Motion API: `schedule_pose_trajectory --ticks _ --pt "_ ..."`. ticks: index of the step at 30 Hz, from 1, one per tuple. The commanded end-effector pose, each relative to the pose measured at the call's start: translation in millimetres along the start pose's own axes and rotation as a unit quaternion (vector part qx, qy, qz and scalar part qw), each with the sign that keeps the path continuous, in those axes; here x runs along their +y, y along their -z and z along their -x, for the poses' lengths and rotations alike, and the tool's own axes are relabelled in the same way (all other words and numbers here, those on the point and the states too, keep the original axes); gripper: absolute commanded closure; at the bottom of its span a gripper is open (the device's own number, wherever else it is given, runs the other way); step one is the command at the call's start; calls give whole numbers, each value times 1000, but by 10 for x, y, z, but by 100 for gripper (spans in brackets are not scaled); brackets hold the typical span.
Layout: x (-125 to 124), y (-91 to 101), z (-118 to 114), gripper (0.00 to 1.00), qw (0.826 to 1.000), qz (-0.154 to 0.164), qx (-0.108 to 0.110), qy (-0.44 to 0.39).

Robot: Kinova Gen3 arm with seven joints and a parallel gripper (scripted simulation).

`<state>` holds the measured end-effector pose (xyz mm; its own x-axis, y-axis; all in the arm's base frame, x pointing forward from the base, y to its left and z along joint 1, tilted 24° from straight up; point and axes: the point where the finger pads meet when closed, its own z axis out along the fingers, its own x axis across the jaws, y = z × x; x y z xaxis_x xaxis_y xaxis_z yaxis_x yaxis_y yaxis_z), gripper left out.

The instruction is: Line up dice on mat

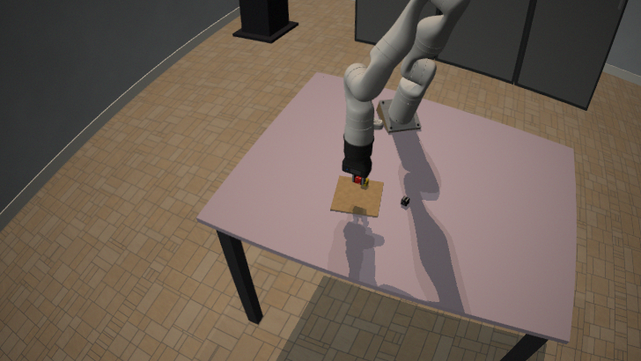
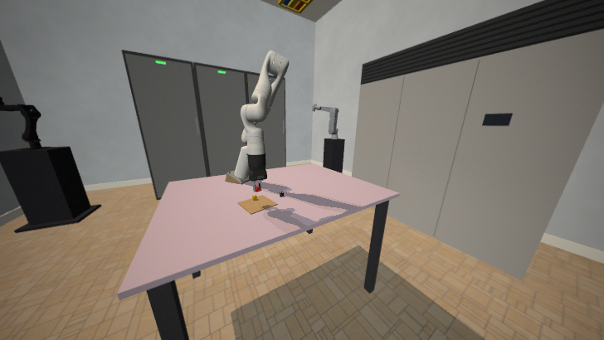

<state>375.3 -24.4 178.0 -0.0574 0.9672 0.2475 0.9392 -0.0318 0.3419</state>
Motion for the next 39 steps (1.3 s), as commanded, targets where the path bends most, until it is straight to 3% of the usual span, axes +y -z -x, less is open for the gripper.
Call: schedule_pose_trajectory --ticks 1,16,39 --pt "-80 -173 24 60 1000 -13 -1 -4" --pt "-88 -592 23 60 1000 -13 -1 -4" --pt "-88 -610 23 60 1000 -13 -1 -4"
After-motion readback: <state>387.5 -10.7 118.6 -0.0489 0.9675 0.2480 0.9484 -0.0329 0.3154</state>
